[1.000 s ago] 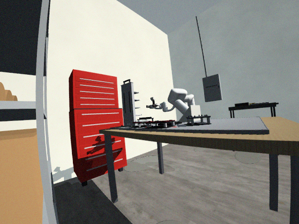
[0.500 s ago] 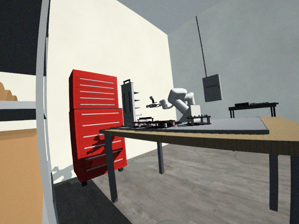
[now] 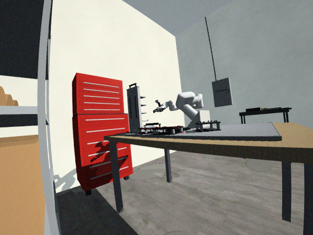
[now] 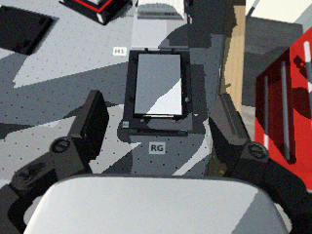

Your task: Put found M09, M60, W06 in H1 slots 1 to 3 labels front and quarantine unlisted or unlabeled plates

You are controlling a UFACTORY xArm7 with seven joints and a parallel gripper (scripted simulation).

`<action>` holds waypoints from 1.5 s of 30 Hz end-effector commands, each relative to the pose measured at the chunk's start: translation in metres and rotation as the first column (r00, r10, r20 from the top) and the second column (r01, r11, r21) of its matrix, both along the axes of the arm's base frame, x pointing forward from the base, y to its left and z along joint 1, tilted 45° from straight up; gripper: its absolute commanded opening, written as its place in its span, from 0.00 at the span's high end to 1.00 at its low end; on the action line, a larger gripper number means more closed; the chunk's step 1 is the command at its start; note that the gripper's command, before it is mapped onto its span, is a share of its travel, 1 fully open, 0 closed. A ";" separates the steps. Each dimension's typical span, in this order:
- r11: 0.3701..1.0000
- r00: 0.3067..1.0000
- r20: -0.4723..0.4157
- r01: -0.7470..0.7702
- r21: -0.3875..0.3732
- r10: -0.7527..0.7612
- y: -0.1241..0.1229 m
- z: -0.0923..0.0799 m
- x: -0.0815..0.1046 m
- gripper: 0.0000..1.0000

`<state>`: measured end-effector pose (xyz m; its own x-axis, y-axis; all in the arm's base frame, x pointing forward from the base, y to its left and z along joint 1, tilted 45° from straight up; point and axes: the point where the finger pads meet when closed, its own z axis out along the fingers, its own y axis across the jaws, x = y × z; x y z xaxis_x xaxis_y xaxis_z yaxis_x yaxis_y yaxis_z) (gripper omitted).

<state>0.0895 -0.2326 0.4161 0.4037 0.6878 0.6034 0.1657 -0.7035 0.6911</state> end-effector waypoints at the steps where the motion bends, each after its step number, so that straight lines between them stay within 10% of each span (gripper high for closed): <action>1: 0.999 0.998 -0.048 0.048 -0.014 -0.048 0.000 0.001 0.000 0.00; 45: 0.869 0.750 -0.440 0.434 -0.238 -0.495 0.000 0.002 0.000 0.00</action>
<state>0.0895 -0.2325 0.4162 0.8747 0.4290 0.2257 0.1663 -0.7028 0.6917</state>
